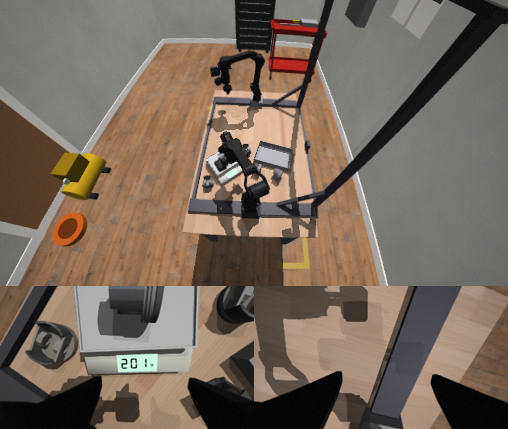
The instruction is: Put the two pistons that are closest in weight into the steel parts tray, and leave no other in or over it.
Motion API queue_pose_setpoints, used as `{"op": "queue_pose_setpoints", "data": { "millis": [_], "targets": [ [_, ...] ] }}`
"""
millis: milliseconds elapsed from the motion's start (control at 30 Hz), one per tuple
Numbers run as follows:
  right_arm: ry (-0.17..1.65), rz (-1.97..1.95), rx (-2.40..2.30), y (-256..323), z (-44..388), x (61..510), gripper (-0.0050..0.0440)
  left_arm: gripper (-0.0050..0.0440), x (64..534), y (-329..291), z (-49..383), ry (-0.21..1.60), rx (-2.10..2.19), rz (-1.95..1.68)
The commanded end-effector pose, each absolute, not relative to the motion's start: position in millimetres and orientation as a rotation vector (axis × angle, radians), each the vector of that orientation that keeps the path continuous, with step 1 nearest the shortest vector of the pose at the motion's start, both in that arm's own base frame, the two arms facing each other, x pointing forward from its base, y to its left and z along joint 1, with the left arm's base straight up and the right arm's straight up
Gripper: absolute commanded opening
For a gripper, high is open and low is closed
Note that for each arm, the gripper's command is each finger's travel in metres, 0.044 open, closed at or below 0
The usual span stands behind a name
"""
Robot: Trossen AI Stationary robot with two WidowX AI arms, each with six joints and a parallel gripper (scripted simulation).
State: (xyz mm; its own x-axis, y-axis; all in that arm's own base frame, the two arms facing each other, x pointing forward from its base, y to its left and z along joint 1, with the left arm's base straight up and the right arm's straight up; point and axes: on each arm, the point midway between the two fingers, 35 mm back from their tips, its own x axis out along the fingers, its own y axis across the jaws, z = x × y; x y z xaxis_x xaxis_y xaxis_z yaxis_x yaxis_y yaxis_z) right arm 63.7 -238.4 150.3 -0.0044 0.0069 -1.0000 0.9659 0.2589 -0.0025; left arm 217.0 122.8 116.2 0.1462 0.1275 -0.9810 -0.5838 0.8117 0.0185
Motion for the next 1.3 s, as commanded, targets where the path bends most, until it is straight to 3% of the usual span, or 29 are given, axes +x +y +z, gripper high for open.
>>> {"op": "queue_pose_setpoints", "data": {
  "millis": [0,133,633,1267],
  "targets": [
    [1.302,-1.024,1.0,-243,159,65,0.04,0.0378,233,140,137,1.413,-0.426,0.495],
    [1.302,-1.024,1.0,-243,159,65,0.04,0.0378,243,156,144,1.503,-0.45,0.45],
    [1.302,-1.024,1.0,-243,159,65,0.04,0.0378,280,196,148,1.497,-0.469,0.476],
    [1.302,-1.024,1.0,-243,159,65,0.04,0.0378,277,192,150,1.523,-0.103,0.17]
  ]
}}
